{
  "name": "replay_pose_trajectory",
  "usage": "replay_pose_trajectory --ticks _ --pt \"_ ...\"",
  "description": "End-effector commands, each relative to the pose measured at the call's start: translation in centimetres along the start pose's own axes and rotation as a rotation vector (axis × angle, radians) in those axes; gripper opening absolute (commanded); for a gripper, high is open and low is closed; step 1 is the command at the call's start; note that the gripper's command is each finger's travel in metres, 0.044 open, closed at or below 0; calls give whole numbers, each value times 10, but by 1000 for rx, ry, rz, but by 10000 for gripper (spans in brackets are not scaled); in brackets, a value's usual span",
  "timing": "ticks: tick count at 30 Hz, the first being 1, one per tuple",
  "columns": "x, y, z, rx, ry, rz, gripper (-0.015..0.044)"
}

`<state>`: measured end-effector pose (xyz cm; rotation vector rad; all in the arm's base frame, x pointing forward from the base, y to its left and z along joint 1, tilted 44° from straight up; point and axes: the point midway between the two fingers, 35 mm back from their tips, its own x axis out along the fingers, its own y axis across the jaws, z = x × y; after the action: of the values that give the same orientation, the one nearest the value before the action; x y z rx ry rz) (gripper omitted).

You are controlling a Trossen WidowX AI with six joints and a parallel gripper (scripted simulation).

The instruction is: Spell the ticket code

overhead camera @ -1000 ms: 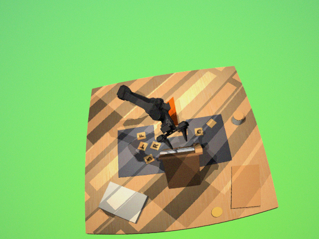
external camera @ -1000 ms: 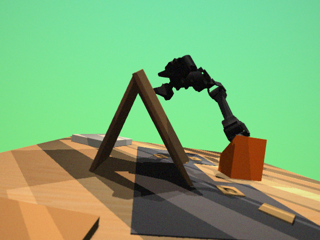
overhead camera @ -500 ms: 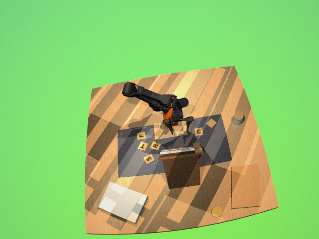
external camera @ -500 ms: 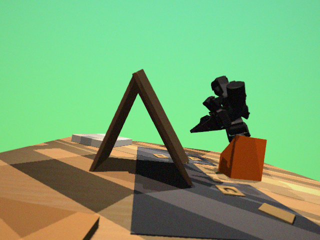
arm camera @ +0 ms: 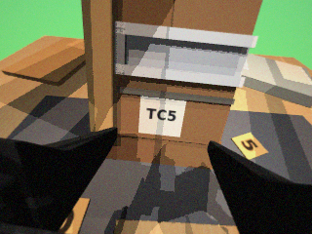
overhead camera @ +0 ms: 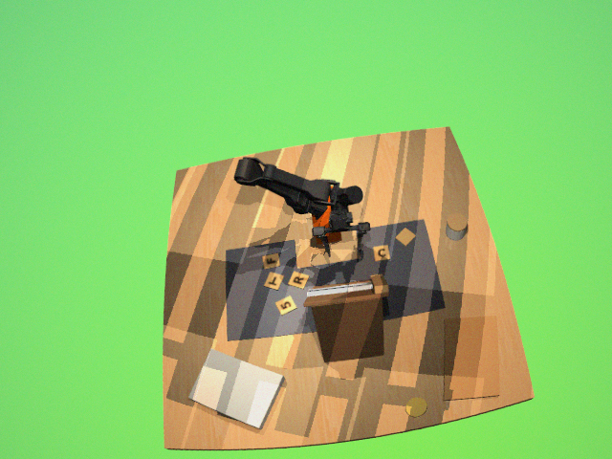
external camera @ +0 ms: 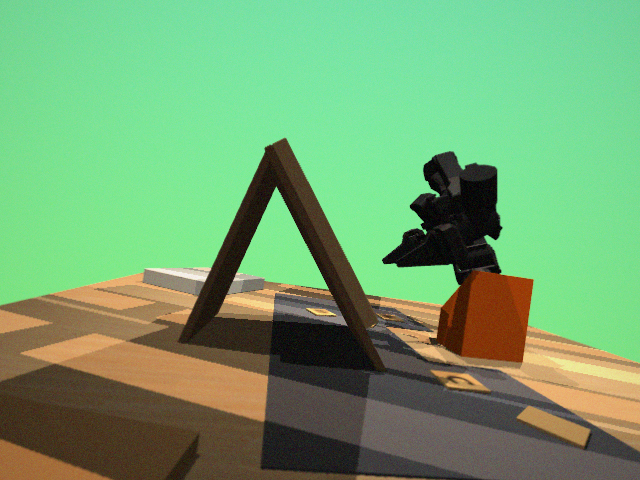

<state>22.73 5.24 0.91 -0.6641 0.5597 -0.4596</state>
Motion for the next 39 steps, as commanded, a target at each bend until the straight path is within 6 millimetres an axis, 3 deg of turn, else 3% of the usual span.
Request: replay_pose_trajectory --ticks 1,8,13,16,35,39 --pt "-6 14 27 -158 23 71 440" --pt "-24 13 92 -740 49 240 440" --pt "-46 -12 136 -1182 -5 390 440" --pt "-56 -26 150 -1348 -45 448 440" --pt "-58 -31 153 -1393 -57 463 440" --pt "-69 -58 155 -1394 -56 464 440"
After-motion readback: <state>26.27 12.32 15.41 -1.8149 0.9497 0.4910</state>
